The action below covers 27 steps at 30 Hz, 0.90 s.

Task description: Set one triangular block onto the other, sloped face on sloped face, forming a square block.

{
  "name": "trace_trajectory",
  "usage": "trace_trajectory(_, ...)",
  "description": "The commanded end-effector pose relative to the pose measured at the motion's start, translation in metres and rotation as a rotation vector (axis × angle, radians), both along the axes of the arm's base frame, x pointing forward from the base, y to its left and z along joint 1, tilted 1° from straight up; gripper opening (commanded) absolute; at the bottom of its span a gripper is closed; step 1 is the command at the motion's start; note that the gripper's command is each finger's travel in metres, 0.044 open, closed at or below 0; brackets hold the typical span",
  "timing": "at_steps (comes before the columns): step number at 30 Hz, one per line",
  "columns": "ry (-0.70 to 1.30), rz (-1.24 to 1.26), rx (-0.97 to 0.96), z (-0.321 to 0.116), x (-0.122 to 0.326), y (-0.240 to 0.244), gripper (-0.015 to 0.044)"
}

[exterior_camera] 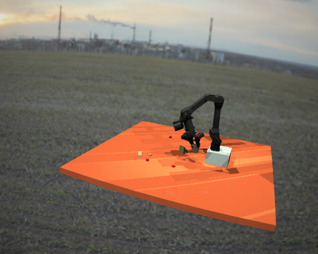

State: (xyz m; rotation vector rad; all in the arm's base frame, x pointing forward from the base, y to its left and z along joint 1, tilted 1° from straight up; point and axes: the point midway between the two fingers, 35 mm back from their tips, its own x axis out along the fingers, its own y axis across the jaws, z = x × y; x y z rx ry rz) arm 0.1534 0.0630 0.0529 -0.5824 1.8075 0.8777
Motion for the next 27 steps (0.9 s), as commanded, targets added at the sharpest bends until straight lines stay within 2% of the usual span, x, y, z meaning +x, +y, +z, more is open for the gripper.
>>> trace_trajectory(1,-0.020,-0.113,-0.052,0.0003,-0.0015,-0.0014,0.0000)
trace_trajectory(27,-0.141,-0.940,-0.323,0.0009,-0.0051,-0.0047,0.0000)
